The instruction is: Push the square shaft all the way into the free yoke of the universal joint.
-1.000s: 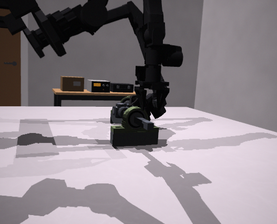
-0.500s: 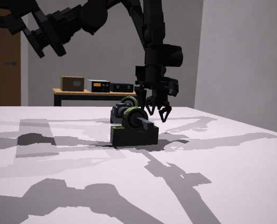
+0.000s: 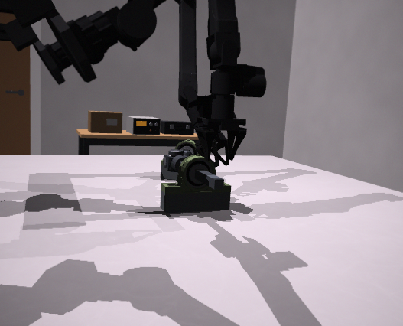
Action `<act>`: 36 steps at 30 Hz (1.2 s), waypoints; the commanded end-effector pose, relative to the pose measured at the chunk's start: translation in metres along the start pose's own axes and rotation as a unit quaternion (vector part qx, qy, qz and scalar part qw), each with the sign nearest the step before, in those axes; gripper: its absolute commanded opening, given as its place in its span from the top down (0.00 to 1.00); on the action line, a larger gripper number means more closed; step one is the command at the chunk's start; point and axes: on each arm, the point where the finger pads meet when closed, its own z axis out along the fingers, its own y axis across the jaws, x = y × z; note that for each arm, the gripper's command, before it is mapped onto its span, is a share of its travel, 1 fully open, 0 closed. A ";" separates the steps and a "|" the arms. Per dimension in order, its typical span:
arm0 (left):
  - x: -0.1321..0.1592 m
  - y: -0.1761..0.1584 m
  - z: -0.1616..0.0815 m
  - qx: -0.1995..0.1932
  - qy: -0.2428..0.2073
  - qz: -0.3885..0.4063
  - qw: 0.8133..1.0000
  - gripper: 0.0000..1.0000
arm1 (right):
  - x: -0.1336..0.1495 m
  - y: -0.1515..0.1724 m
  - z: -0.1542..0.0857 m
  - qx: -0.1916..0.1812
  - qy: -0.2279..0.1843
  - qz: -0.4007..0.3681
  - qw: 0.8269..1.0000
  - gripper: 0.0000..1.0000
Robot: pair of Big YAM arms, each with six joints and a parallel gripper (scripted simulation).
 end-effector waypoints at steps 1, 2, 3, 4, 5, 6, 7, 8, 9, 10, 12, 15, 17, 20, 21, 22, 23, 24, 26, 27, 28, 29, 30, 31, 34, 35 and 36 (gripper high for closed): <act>-0.011 -0.010 -0.023 -0.041 -0.054 -0.053 0.996 0.00 | 0.001 0.004 0.001 -0.008 0.001 0.000 1.000 0.36; -0.017 -0.008 -0.033 -0.055 -0.071 -0.063 0.994 0.00 | 0.001 0.004 0.001 -0.008 0.001 0.000 1.000 0.36; -0.010 -0.020 -0.041 -0.059 -0.074 -0.070 0.993 0.00 | 0.001 0.004 0.001 -0.008 0.001 0.000 1.000 0.36; 0.008 -0.045 -0.045 -0.048 -0.061 -0.068 0.995 0.00 | 0.001 0.004 0.001 -0.008 0.001 0.000 1.000 0.36; 0.015 -0.062 -0.054 -0.042 -0.057 -0.067 0.995 0.00 | 0.001 0.004 0.001 -0.008 0.001 0.000 1.000 0.36; 0.022 -0.076 -0.063 -0.035 -0.052 -0.067 0.996 0.00 | 0.001 0.004 0.001 -0.008 0.001 0.000 1.000 0.36; 0.029 -0.090 -0.071 -0.028 -0.048 -0.066 0.996 0.00 | 0.001 0.004 0.001 -0.008 0.001 0.000 1.000 0.36; 0.035 -0.102 -0.079 -0.022 -0.043 -0.065 0.997 0.00 | 0.001 0.004 0.001 -0.008 0.001 0.000 1.000 0.36; 0.042 -0.111 -0.086 -0.018 -0.038 -0.054 0.998 0.00 | 0.001 0.004 0.001 -0.008 0.001 0.000 1.000 0.36; 0.049 -0.113 -0.090 -0.022 -0.033 -0.042 0.998 0.00 | 0.001 0.004 0.001 -0.008 0.001 0.000 1.000 0.36; 0.073 -0.094 -0.093 -0.056 -0.009 -0.019 0.998 0.00 | 0.001 0.004 0.001 -0.008 0.001 0.000 1.000 0.36; 0.075 -0.091 -0.096 -0.065 -0.010 -0.035 0.997 0.00 | 0.001 0.004 0.001 -0.008 0.001 0.000 1.000 0.36; 0.057 -0.082 -0.108 -0.080 -0.036 -0.059 0.994 0.00 | 0.001 0.004 0.001 -0.008 0.001 0.000 1.000 0.36; 0.053 -0.086 -0.113 -0.081 -0.042 -0.056 0.994 0.00 | 0.001 0.004 0.001 -0.008 0.001 0.000 1.000 0.36; 0.055 -0.087 -0.112 -0.080 -0.040 -0.054 0.995 0.00 | 0.001 0.004 0.001 -0.008 0.001 0.000 1.000 0.36; 0.066 -0.090 -0.110 -0.076 -0.025 -0.049 0.996 0.00 | 0.001 0.004 0.001 -0.008 0.001 0.000 1.000 0.36; 0.067 -0.088 -0.109 -0.078 -0.023 -0.049 0.995 0.00 | 0.001 0.004 0.001 -0.008 0.001 0.000 1.000 0.36; 0.067 -0.088 -0.109 -0.078 -0.023 -0.049 0.995 0.00 | 0.001 0.004 0.001 -0.008 0.001 0.000 1.000 0.36; 0.067 -0.088 -0.109 -0.078 -0.024 -0.049 0.995 0.00 | 0.001 0.004 0.001 -0.008 0.001 0.000 1.000 0.36; 0.067 -0.088 -0.109 -0.078 -0.024 -0.049 0.995 0.00 | 0.001 0.004 0.001 -0.008 0.001 0.000 1.000 0.36; 0.067 -0.088 -0.109 -0.078 -0.024 -0.049 0.995 0.00 | 0.001 0.004 0.001 -0.008 0.001 0.000 1.000 0.36; 0.067 -0.088 -0.109 -0.078 -0.024 -0.049 0.995 0.00 | 0.001 0.004 0.001 -0.008 0.001 0.000 1.000 0.36; 0.067 -0.088 -0.109 -0.078 -0.024 -0.049 0.995 0.00 | 0.001 0.004 0.001 -0.008 0.001 0.000 1.000 0.36; 0.067 -0.088 -0.109 -0.078 -0.024 -0.049 0.995 0.00 | 0.001 0.004 0.001 -0.008 0.001 0.000 1.000 0.36; 0.067 -0.088 -0.109 -0.078 -0.024 -0.049 0.995 0.00 | 0.001 0.004 0.001 -0.008 0.001 0.000 1.000 0.36; 0.067 -0.088 -0.109 -0.078 -0.024 -0.049 0.995 0.00 | 0.001 0.004 0.001 -0.008 0.001 0.000 1.000 0.36; 0.067 -0.088 -0.109 -0.078 -0.024 -0.049 0.995 0.00 | 0.001 0.004 0.001 -0.008 0.001 0.000 1.000 0.36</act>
